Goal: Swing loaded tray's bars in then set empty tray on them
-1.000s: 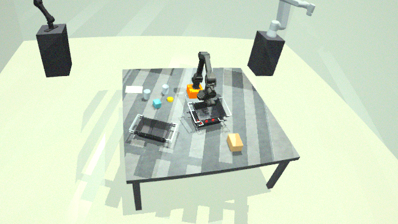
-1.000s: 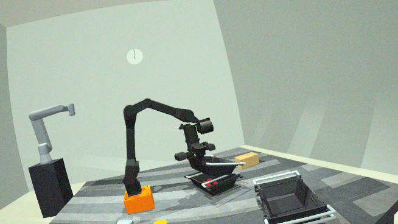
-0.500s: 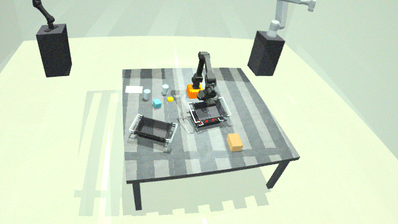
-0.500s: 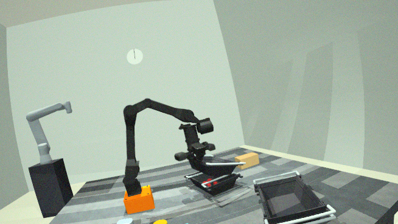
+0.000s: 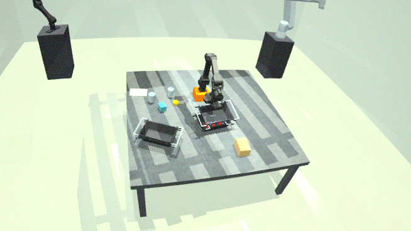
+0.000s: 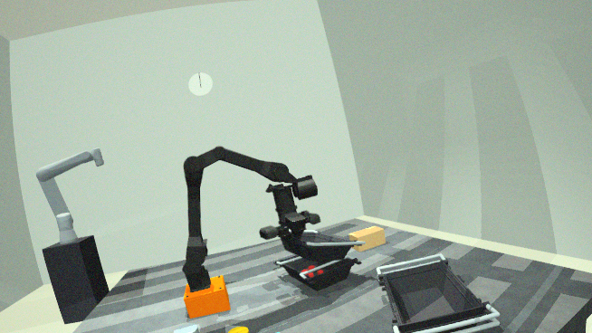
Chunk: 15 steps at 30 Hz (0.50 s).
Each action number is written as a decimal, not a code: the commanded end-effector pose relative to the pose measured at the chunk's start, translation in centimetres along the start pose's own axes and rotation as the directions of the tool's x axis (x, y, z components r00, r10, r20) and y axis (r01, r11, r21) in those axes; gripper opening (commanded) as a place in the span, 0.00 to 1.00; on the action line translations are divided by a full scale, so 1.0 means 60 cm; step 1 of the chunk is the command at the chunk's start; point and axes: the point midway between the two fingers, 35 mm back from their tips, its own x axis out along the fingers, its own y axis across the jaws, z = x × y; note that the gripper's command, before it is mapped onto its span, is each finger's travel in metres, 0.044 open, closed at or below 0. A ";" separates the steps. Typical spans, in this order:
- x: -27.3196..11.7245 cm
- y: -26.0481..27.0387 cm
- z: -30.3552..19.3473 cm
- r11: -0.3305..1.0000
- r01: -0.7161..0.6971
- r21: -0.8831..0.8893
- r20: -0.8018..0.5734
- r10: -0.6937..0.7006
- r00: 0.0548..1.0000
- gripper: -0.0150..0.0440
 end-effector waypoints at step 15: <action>0.016 -0.014 0.001 1.000 0.021 -0.003 0.002 -0.021 1.000 0.25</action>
